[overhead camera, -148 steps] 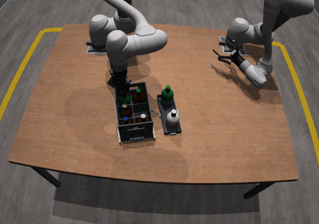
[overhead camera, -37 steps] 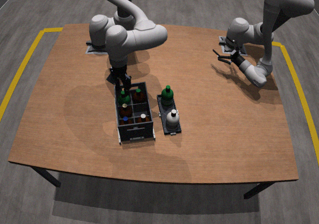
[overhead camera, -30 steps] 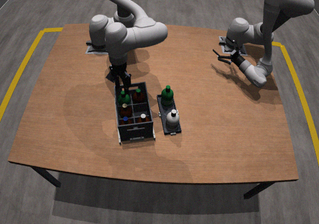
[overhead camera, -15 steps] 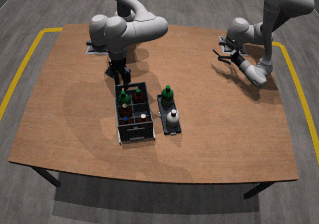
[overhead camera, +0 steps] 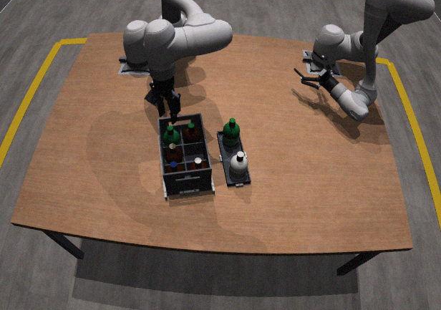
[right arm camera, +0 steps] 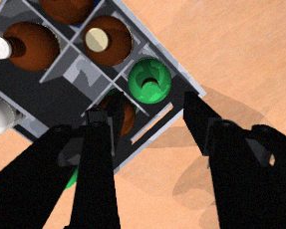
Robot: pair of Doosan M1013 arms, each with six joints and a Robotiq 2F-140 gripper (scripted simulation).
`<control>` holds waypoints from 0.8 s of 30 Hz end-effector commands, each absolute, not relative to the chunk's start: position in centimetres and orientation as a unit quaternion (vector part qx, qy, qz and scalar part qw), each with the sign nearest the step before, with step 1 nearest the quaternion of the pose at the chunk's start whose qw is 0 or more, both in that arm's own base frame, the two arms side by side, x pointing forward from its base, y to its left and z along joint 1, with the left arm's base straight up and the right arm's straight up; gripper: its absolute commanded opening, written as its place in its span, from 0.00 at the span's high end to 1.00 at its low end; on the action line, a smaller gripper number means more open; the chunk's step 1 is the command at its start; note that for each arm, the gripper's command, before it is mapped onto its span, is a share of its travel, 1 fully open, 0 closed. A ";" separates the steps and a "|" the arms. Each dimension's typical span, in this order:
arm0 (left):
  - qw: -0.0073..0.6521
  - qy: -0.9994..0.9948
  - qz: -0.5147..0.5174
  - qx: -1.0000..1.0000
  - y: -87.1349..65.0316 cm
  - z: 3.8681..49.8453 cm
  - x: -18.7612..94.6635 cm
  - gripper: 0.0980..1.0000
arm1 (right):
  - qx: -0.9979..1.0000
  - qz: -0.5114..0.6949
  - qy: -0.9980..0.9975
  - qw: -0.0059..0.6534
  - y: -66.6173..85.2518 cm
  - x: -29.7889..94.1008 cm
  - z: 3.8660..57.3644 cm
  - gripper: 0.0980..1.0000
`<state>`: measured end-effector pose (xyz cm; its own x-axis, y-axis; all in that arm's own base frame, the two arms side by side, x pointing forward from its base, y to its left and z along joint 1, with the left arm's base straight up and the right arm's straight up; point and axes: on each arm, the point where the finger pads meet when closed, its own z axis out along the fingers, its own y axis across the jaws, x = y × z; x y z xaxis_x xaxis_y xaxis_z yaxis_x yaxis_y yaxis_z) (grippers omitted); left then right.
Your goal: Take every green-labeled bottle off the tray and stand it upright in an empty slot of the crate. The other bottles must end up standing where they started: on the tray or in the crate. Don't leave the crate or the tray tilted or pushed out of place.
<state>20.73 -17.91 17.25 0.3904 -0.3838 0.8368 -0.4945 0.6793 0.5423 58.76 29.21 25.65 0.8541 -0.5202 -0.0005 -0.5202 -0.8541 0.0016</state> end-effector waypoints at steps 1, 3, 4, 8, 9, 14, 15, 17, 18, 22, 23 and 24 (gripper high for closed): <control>0.732 -0.551 0.038 0.399 -17.9 17.3 20.7 0.00 | 0.963 0.000 -0.270 0.000 29.2 58.8 25.8 0.62; 0.732 -0.551 0.038 0.399 -17.9 17.3 20.7 0.00 | 0.963 0.000 -0.270 0.000 29.2 58.8 25.8 0.62; 0.732 -0.551 0.038 0.399 -17.9 17.3 20.7 0.00 | 0.963 0.000 -0.270 0.000 29.2 58.8 25.8 1.00; 0.732 -0.551 0.038 0.399 -17.9 17.3 20.7 0.00 | 0.963 0.000 -0.270 0.000 29.2 58.8 25.8 1.00; 0.732 -0.551 0.038 0.399 -17.9 17.3 20.7 0.00 | 0.963 0.000 -0.270 0.000 29.2 58.8 25.8 1.00; 0.732 -0.551 0.038 0.399 -17.9 17.3 20.7 0.00 | 0.963 0.000 -0.270 0.000 29.2 58.8 25.8 1.00; 0.732 -0.551 0.038 0.399 -17.9 17.3 20.7 0.00 | 0.963 0.000 -0.270 0.000 29.2 58.8 25.8 1.00; 0.732 -0.551 0.038 0.399 -17.9 17.3 20.7 0.00 | 0.963 0.000 -0.270 0.000 29.2 58.8 25.8 1.00; 0.732 -0.551 0.038 0.399 -17.9 17.3 20.7 0.00 | 0.963 0.000 -0.270 0.000 29.2 58.8 25.8 1.00; 0.732 -0.551 0.038 0.399 -17.9 17.3 20.7 0.00 | 0.963 0.000 -0.270 0.000 29.2 58.8 25.8 1.00; 0.732 -0.551 0.038 0.399 -17.9 17.3 20.7 0.00 | 0.963 0.000 -0.270 0.000 29.2 58.8 25.8 1.00; 0.732 -0.551 0.038 0.399 -17.9 17.3 20.7 0.00 | 0.963 0.000 -0.270 0.000 29.2 58.8 25.8 1.00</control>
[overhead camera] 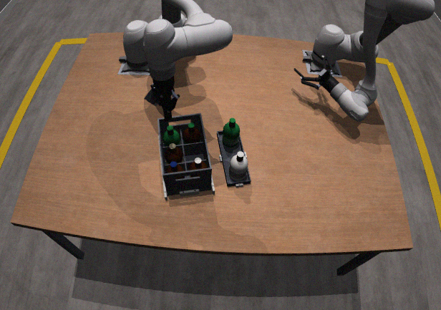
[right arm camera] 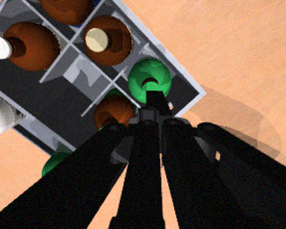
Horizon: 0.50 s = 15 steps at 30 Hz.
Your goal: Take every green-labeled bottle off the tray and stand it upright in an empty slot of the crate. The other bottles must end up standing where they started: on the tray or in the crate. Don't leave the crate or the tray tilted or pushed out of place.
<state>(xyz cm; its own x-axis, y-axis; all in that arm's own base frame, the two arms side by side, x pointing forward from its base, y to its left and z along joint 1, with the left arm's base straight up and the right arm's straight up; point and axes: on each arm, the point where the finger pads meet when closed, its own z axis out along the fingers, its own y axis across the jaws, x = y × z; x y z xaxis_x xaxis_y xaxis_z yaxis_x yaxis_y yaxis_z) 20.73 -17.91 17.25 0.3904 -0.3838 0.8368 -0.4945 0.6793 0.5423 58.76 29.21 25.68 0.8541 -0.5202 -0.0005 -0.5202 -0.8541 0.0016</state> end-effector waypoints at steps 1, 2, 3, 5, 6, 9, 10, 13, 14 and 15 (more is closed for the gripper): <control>0.732 -0.551 0.038 0.399 -17.9 17.3 20.7 0.00 | 0.963 0.000 -0.270 0.000 29.2 58.8 25.8 1.00; 0.732 -0.551 0.038 0.399 -17.9 17.3 20.7 0.00 | 0.963 0.000 -0.270 0.000 29.2 58.8 25.8 1.00; 0.732 -0.551 0.038 0.399 -17.9 17.3 20.7 0.00 | 0.963 0.000 -0.270 0.000 29.2 58.8 25.8 1.00; 0.732 -0.551 0.038 0.399 -17.9 17.3 20.7 0.00 | 0.963 0.000 -0.270 0.000 29.2 58.8 25.8 1.00; 0.732 -0.551 0.038 0.399 -17.9 17.3 20.7 0.00 | 0.963 0.000 -0.270 0.000 29.2 58.8 25.8 1.00; 0.732 -0.551 0.038 0.399 -17.9 17.3 20.7 0.00 | 0.963 0.000 -0.270 0.000 29.2 58.8 25.8 1.00; 0.732 -0.551 0.038 0.399 -17.9 17.3 20.7 0.00 | 0.963 0.000 -0.270 0.000 29.2 58.8 25.8 1.00; 0.732 -0.551 0.038 0.399 -17.9 17.3 20.7 0.00 | 0.963 0.000 -0.270 0.000 29.2 58.8 25.8 1.00; 0.732 -0.551 0.038 0.399 -17.9 17.3 20.7 0.00 | 0.963 0.000 -0.270 0.000 29.4 58.8 25.8 1.00; 0.732 -0.551 0.038 0.399 -17.9 17.3 20.7 0.00 | 0.963 0.000 -0.270 0.000 30.1 58.7 25.8 1.00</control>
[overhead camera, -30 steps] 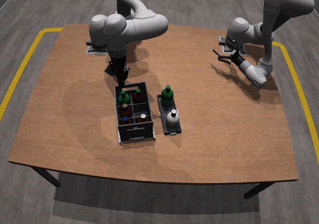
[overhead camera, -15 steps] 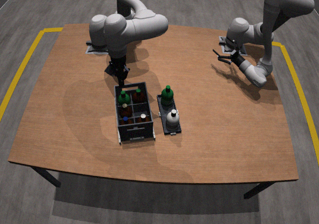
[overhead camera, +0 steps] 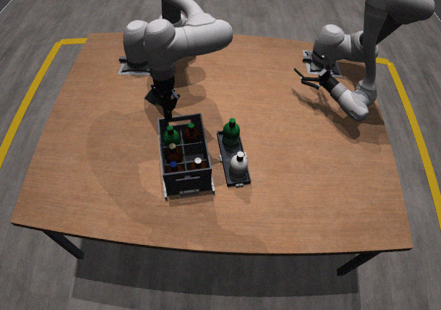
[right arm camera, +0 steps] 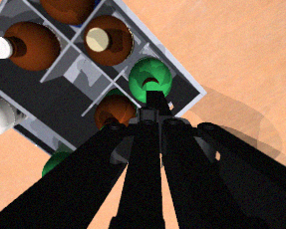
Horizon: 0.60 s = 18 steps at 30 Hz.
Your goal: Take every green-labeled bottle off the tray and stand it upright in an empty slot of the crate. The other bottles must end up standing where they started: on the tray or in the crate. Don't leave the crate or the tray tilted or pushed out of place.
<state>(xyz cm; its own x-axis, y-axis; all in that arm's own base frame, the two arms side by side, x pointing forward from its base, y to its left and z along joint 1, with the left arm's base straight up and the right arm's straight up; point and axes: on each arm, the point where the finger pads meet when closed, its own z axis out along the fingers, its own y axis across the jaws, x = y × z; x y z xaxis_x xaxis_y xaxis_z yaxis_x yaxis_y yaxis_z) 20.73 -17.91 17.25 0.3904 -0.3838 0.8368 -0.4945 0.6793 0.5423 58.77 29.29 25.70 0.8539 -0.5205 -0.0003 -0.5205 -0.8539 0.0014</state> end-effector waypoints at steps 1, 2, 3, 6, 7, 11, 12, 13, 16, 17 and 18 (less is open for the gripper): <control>0.732 -0.551 0.038 0.399 -17.9 17.3 20.7 0.00 | 0.963 0.000 -0.270 0.000 31.8 58.6 25.8 1.00; 0.732 -0.551 0.038 0.399 -17.9 17.3 20.7 0.00 | 0.963 0.000 -0.270 0.000 33.9 58.3 25.9 1.00; 0.732 -0.551 0.038 0.399 -17.9 17.3 20.7 0.00 | 0.963 0.000 -0.270 0.000 34.8 58.1 25.9 1.00; 0.732 -0.551 0.038 0.399 -17.9 17.3 20.7 0.00 | 0.963 0.000 -0.270 0.000 38.6 57.4 25.9 1.00; 0.732 -0.551 0.038 0.399 -17.9 17.3 20.7 0.00 | 0.963 0.000 -0.270 0.000 39.8 57.1 25.9 1.00; 0.732 -0.551 0.038 0.399 -17.9 17.3 20.7 0.00 | 0.963 0.000 -0.270 0.000 43.8 56.0 25.9 1.00; 0.732 -0.551 0.038 0.399 -17.9 17.3 20.7 0.00 | 0.963 0.000 -0.270 0.000 44.3 55.8 25.9 1.00; 0.732 -0.551 0.038 0.399 -17.9 17.3 20.7 0.00 | 0.963 0.000 -0.270 0.000 45.3 55.5 25.9 1.00; 0.732 -0.551 0.038 0.399 -17.9 17.3 20.7 0.00 | 0.963 0.000 -0.270 0.000 49.1 54.1 25.9 1.00; 0.732 -0.551 0.038 0.399 -17.9 17.3 20.7 0.00 | 0.963 0.000 -0.270 0.000 50.3 53.5 25.8 1.00; 0.732 -0.551 0.038 0.399 -17.9 17.3 20.7 0.00 | 0.963 0.000 -0.270 0.000 51.5 53.0 25.8 1.00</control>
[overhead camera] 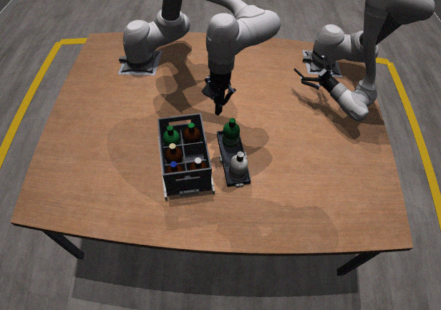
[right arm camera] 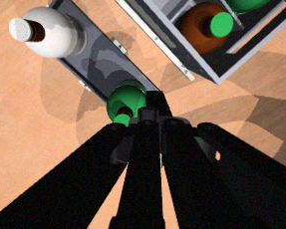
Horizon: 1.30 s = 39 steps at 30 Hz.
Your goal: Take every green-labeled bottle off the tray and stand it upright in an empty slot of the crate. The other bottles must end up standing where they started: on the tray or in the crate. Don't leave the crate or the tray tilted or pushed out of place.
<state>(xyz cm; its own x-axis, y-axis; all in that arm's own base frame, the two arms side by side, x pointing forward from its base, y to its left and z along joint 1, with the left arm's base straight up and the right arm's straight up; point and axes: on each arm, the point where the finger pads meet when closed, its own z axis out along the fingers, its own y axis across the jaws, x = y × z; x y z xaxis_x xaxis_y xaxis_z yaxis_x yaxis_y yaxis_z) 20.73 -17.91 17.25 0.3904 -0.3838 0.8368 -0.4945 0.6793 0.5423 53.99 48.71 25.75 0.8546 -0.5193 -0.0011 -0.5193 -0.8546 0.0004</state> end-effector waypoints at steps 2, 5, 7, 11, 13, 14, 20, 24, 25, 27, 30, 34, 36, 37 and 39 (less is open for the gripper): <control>0.732 -0.551 0.038 0.399 -17.9 17.3 20.7 0.00 | 0.963 0.000 -0.270 0.000 53.7 51.9 25.8 1.00; 0.732 -0.551 0.038 0.399 -17.9 17.3 20.7 0.00 | 0.963 0.000 -0.270 0.000 54.1 51.7 25.8 0.62; 0.732 -0.551 0.038 0.399 -17.9 17.3 20.7 0.00 | 0.963 0.000 -0.270 0.000 54.1 51.7 25.8 0.62; 0.732 -0.551 0.038 0.399 -17.9 17.3 20.7 0.00 | 0.963 0.000 -0.270 0.000 54.1 51.7 25.8 0.62; 0.732 -0.551 0.038 0.399 -17.9 17.3 20.7 0.00 | 0.963 0.000 -0.270 0.000 54.1 51.7 25.8 0.62; 0.732 -0.551 0.038 0.399 -17.9 17.3 20.7 0.00 | 0.963 0.000 -0.270 0.000 54.1 51.7 25.8 0.62; 0.732 -0.551 0.038 0.399 -17.9 17.3 20.7 0.00 | 0.963 0.000 -0.270 0.000 54.1 51.7 25.8 0.62; 0.732 -0.551 0.038 0.399 -17.9 17.3 20.7 0.00 | 0.963 0.000 -0.270 0.000 54.1 51.7 25.8 0.62; 0.732 -0.551 0.038 0.399 -17.9 17.3 20.7 0.00 | 0.963 0.000 -0.270 0.000 54.1 51.7 25.8 0.62; 0.732 -0.551 0.038 0.399 -17.9 17.3 20.7 0.00 | 0.963 0.000 -0.270 0.000 54.1 51.7 25.8 0.62; 0.732 -0.551 0.038 0.399 -17.9 17.3 20.7 0.00 | 0.963 0.000 -0.270 0.000 54.1 51.7 25.8 0.62; 0.732 -0.551 0.038 0.399 -17.9 17.3 20.7 0.00 | 0.963 0.000 -0.270 0.000 54.1 51.7 25.8 0.62; 0.732 -0.551 0.038 0.399 -17.9 17.3 20.7 0.00 | 0.963 0.000 -0.270 0.000 54.1 51.7 25.8 0.62; 0.732 -0.551 0.038 0.399 -17.9 17.3 20.7 0.00 | 0.963 0.000 -0.270 0.000 54.1 51.7 25.8 0.62; 0.732 -0.551 0.038 0.399 -17.9 17.3 20.7 0.00 | 0.963 0.000 -0.270 0.000 54.1 51.7 25.8 0.62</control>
